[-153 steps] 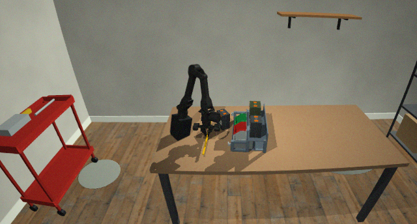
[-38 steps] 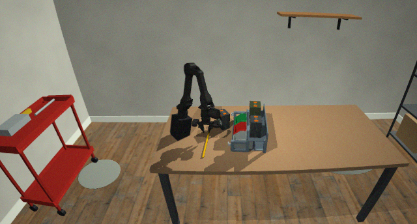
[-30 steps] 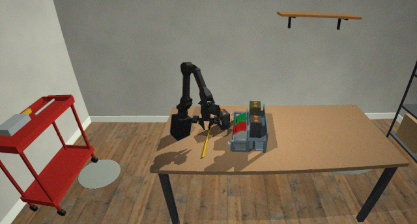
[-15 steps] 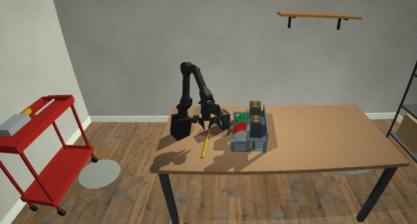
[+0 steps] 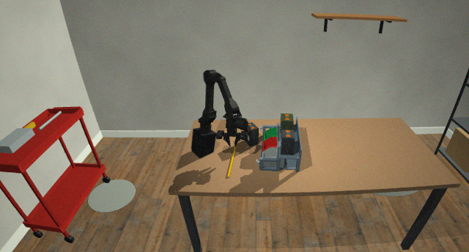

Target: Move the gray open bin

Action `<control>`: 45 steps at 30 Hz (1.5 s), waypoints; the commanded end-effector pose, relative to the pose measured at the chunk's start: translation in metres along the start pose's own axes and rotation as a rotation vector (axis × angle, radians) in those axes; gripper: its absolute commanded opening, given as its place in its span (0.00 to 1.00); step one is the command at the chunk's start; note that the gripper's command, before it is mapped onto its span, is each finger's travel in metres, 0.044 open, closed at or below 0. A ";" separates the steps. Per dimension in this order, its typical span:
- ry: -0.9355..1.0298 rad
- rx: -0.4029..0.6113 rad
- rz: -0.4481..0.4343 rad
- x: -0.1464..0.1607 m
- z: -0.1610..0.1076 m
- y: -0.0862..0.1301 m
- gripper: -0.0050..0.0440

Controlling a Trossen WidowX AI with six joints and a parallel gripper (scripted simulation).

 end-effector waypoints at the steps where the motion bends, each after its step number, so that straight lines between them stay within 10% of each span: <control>1: -0.003 0.003 -0.010 -0.002 0.000 -0.001 0.41; 29: -0.003 0.002 -0.010 -0.001 0.000 -0.004 0.41; 34: -0.008 0.004 -0.009 -0.051 0.000 -0.004 0.41; 45: -0.008 0.004 -0.009 -0.051 0.000 -0.004 0.41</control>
Point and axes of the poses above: the point midway between the two fingers, 35 mm back from their tips, its own y axis back along the fingers, its own x axis across the jaws, z = x × y, the point moved 5 cm from there along y, back along the fingers, and after that the axes turned 11 degrees about -y, right-handed, at the moved point
